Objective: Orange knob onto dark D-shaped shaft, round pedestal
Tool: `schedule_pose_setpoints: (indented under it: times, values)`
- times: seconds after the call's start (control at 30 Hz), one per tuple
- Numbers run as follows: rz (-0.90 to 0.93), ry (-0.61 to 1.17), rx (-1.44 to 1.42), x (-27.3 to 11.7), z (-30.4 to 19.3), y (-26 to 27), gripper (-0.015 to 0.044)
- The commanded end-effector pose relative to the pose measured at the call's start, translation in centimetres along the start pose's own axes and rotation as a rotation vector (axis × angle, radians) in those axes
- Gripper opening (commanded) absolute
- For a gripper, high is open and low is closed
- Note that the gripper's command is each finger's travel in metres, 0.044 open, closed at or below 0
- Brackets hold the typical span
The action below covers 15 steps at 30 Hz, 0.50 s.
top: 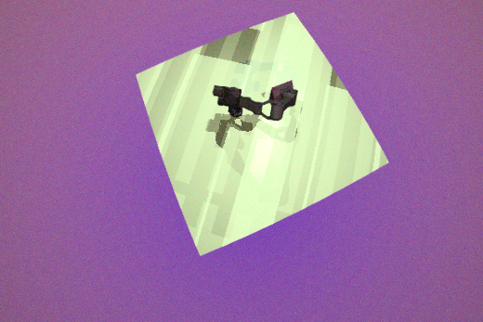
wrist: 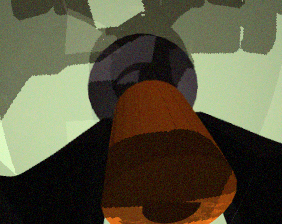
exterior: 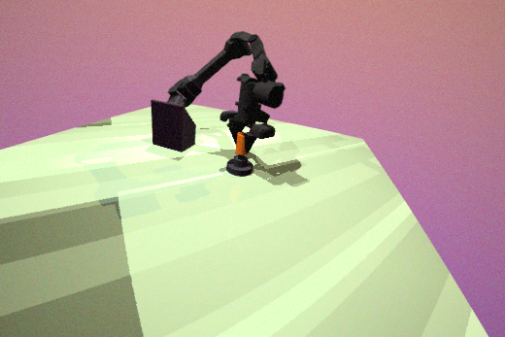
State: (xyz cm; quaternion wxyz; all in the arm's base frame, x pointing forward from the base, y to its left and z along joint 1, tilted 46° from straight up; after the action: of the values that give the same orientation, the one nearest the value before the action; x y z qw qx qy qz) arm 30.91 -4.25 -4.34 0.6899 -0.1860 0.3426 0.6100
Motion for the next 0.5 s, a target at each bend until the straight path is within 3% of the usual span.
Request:
schedule_pose_setpoints:
  times: [0.0,0.47]
  values:
    - [-0.004,-0.001,-0.044,0.01,0.04,-0.13,0.0000]
    - [-0.004,-0.001,-0.044,0.16,0.09,0.23,0.0000]
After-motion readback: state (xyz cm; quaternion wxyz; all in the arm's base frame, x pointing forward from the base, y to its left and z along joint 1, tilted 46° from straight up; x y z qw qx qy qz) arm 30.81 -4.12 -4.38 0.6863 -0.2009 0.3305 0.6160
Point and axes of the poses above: the point midway between the two fingers, 35 mm back from their tips, its own x axis out along the fingers, its own y axis across the jaws, z = x × y, the point moved 1 cm from there along -x, back along the fingers, and after that the axes turned 15 degrees about -x, right-handed, at the moved point
